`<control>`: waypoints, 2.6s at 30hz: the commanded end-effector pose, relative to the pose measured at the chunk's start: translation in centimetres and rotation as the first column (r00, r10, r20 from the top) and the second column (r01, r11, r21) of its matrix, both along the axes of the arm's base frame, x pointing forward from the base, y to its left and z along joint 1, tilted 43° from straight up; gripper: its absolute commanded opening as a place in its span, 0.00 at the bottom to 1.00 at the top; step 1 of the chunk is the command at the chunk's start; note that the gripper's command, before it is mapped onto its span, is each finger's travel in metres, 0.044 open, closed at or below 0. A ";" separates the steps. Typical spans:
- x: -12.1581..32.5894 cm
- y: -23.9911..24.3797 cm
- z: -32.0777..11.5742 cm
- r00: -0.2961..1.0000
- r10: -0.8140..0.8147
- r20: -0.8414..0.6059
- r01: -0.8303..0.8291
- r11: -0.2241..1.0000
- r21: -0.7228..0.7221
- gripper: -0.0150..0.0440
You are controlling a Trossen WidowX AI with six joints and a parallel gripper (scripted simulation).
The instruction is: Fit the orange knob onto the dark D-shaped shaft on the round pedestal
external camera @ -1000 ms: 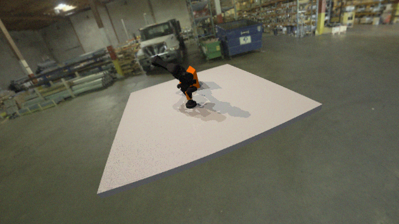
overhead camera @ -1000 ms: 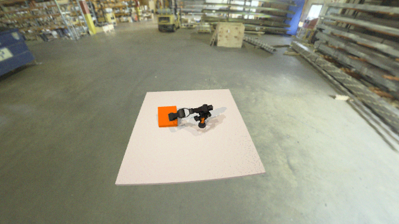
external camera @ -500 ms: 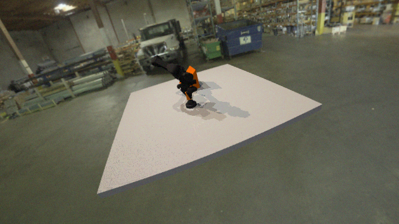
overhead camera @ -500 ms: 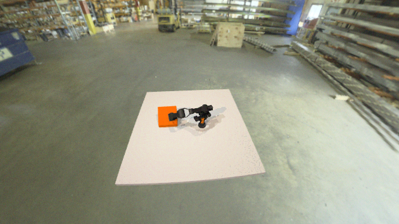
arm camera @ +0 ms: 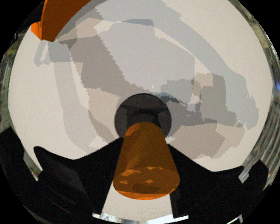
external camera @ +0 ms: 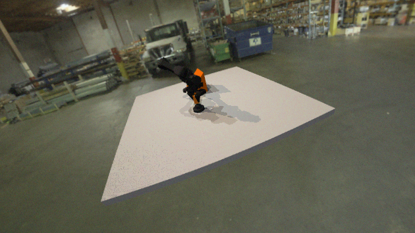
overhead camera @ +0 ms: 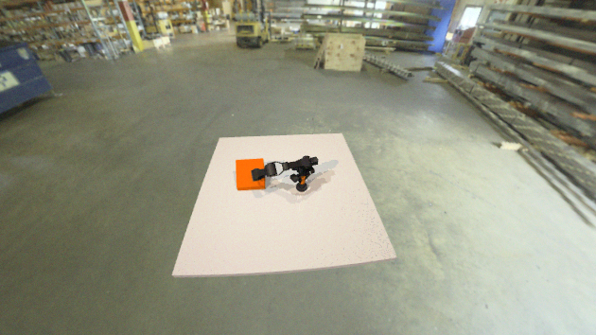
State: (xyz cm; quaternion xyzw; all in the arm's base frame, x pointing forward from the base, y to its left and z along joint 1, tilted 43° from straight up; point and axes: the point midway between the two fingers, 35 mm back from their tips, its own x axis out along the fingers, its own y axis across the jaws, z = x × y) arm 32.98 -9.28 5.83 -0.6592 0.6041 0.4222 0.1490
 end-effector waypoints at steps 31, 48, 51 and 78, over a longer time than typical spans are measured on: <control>0.1 0.2 0.1 0.989 0.114 -0.095 -0.113 0.993 0.019 0.25; 0.0 -0.1 -0.1 0.963 0.204 -0.175 -0.200 0.979 0.042 0.25; 0.0 -0.2 -0.3 0.963 0.204 -0.175 -0.200 0.979 0.041 0.25; 0.1 0.1 0.0 0.887 0.352 -0.300 -0.339 0.936 0.096 0.25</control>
